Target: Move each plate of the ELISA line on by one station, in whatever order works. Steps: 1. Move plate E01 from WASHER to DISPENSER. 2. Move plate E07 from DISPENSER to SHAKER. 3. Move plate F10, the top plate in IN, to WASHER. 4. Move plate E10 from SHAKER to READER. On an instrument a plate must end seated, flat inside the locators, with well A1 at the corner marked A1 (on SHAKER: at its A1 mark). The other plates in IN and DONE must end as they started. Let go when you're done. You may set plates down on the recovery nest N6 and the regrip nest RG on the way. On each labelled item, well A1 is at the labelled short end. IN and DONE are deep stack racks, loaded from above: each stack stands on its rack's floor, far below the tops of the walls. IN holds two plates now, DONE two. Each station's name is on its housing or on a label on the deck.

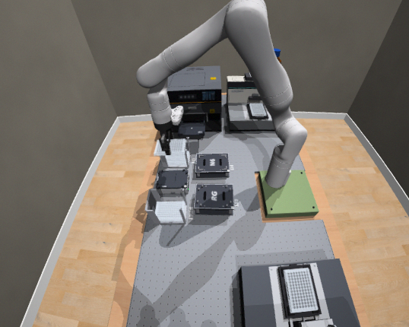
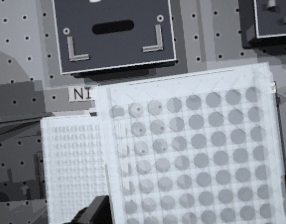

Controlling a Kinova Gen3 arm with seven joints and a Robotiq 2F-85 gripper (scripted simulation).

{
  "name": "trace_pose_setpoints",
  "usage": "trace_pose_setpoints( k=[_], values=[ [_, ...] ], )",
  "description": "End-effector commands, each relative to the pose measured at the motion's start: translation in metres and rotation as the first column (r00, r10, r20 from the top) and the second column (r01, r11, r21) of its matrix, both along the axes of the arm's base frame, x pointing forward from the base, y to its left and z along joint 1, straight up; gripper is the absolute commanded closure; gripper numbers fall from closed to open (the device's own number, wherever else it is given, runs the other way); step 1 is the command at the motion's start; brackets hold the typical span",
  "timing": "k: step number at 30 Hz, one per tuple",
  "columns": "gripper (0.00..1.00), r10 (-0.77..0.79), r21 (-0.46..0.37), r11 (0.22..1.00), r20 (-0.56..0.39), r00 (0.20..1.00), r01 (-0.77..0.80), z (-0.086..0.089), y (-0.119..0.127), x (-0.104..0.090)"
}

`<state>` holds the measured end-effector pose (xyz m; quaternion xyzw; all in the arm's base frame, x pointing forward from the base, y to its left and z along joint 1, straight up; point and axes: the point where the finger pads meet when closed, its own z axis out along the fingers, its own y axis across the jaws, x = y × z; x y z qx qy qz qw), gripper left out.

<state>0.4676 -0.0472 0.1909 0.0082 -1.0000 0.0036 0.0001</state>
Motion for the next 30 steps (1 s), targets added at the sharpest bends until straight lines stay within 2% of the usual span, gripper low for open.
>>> trace_pose_setpoints(
  k=[1, 28, 30],
  values=[
    [0.06, -0.009, 0.000, 1.000, 0.002, 1.000, 0.009, 0.001, -0.008, -0.002],
    [0.06, -0.017, 0.000, 1.000, 0.002, 1.000, 0.017, 0.001, -0.089, -0.024],
    [0.06, -0.017, 0.000, 1.000, 0.002, 1.000, 0.017, 0.001, -0.089, -0.024]
  ],
)
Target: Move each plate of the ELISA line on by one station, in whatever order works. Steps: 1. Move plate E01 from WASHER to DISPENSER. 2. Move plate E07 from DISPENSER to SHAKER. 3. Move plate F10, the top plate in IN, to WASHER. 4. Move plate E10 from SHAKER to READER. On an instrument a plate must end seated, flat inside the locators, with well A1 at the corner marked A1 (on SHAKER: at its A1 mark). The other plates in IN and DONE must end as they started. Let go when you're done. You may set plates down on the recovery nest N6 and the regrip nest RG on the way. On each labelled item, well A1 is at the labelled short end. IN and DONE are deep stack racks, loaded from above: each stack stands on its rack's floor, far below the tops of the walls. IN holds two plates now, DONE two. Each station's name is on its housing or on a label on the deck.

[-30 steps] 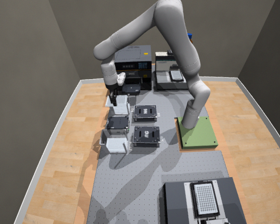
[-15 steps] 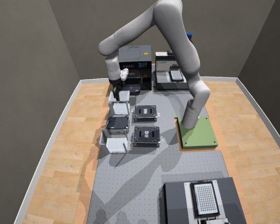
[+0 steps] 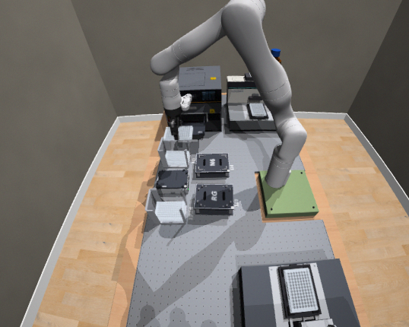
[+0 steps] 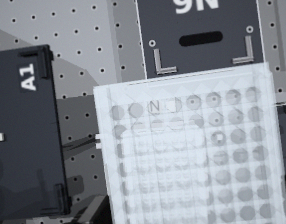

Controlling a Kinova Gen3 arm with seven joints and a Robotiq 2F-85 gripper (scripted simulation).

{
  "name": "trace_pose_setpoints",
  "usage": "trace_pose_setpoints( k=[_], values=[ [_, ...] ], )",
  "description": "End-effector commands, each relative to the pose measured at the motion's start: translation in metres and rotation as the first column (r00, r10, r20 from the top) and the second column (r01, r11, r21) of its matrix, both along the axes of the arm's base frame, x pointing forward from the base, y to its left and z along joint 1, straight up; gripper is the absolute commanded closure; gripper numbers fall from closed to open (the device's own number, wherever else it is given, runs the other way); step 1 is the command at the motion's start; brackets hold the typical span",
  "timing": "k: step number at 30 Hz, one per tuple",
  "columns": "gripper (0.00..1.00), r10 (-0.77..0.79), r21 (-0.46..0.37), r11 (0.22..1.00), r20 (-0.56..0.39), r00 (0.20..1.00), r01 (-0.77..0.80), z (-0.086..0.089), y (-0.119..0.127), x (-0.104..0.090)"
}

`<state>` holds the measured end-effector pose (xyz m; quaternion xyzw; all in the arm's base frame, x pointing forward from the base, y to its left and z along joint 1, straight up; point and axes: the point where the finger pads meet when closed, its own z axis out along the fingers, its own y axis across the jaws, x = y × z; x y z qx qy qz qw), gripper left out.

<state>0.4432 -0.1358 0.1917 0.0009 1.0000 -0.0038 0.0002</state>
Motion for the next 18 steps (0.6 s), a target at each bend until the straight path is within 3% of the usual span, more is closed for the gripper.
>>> trace_pose_setpoints(
  k=[1, 18],
  values=[
    [0.06, 0.001, 0.000, 1.000, 0.001, 1.000, -0.001, 0.001, -0.003, 0.000],
    [0.06, -0.008, 0.000, 1.000, 0.001, 1.000, 0.008, 0.001, -0.052, -0.014]
  ],
)
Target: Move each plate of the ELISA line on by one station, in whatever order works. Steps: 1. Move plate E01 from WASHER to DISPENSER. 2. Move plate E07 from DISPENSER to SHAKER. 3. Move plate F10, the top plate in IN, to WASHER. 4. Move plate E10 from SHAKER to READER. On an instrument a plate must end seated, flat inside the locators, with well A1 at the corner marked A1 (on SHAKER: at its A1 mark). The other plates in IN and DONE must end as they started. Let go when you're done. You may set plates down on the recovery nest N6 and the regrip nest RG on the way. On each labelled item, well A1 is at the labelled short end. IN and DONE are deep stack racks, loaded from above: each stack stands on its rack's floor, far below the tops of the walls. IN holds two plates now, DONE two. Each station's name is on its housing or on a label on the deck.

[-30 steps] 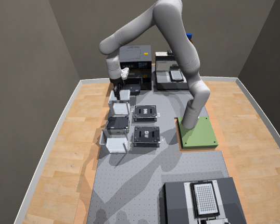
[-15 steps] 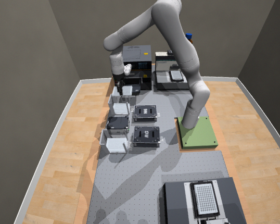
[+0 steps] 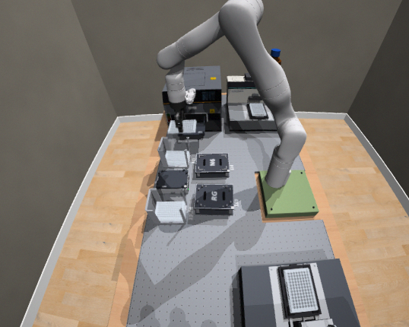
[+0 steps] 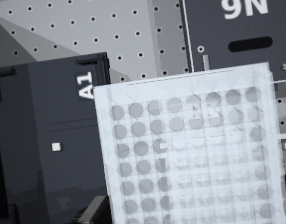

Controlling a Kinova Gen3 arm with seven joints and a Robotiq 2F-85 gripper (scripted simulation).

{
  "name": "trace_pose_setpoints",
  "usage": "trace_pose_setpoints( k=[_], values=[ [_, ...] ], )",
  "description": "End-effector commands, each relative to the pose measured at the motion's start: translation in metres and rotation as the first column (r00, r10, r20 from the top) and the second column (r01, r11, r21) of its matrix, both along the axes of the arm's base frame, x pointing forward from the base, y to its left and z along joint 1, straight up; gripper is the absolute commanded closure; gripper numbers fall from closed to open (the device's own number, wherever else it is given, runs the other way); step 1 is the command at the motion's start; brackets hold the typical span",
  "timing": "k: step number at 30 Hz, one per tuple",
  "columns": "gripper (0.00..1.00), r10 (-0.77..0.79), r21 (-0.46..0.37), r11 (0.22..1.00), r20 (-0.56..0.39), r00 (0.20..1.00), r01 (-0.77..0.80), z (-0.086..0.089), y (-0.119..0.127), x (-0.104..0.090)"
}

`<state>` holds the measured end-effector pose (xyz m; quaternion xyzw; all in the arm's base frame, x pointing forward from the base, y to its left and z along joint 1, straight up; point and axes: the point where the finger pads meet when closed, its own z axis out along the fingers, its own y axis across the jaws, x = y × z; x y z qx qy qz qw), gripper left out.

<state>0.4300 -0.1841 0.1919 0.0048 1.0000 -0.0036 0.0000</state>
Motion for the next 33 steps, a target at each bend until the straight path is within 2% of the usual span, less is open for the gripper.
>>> trace_pose_setpoints(
  k=[1, 31, 33],
  values=[
    [0.06, 0.000, 0.000, 1.000, 0.002, 1.000, 0.000, 0.001, -0.007, -0.001],
    [0.06, -0.008, -0.001, 1.000, 0.002, 1.000, 0.008, 0.001, -0.097, -0.026],
    [0.06, -0.008, -0.001, 1.000, 0.002, 1.000, 0.008, 0.001, -0.097, -0.026]
  ],
)
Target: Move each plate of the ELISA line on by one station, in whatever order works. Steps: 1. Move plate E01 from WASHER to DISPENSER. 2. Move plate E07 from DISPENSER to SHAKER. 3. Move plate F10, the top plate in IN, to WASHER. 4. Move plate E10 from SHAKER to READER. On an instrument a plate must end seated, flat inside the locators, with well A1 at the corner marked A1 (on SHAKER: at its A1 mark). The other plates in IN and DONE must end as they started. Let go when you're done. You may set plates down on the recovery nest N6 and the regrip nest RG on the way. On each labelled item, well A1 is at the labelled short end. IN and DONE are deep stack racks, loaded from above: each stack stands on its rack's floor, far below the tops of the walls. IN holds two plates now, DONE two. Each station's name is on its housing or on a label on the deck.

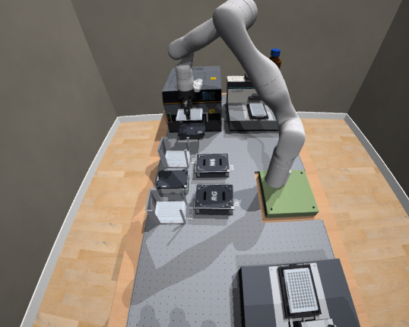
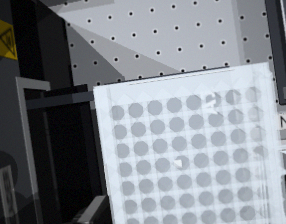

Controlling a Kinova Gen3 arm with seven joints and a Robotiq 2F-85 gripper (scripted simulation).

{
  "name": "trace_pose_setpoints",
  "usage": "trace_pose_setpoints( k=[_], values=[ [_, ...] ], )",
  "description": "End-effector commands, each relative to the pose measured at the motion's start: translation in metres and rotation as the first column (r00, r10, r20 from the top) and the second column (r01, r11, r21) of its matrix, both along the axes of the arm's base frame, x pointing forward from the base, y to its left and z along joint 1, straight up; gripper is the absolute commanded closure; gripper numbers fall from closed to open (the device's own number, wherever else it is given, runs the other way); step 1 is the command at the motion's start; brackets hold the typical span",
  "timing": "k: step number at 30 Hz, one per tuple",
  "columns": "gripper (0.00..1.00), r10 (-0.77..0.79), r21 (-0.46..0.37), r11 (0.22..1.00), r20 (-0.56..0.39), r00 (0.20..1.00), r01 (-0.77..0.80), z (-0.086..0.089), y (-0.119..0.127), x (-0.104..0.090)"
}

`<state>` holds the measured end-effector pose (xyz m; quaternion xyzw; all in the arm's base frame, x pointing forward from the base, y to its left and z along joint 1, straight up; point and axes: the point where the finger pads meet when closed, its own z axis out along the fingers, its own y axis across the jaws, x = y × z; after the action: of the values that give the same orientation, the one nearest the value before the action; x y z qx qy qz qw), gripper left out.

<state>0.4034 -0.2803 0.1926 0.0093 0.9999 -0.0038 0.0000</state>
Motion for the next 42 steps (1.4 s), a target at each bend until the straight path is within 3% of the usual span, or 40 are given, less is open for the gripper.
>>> trace_pose_setpoints(
  k=[1, 20, 42],
  values=[
    [0.06, 0.001, 0.000, 1.000, 0.002, 1.000, -0.001, 0.001, -0.004, 0.000],
    [0.06, 0.001, 0.000, 1.000, 0.002, 1.000, -0.001, 0.001, -0.006, -0.001],
    [0.06, 0.001, 0.000, 1.000, 0.002, 1.000, -0.001, -0.026, -0.006, -0.001]
  ],
)
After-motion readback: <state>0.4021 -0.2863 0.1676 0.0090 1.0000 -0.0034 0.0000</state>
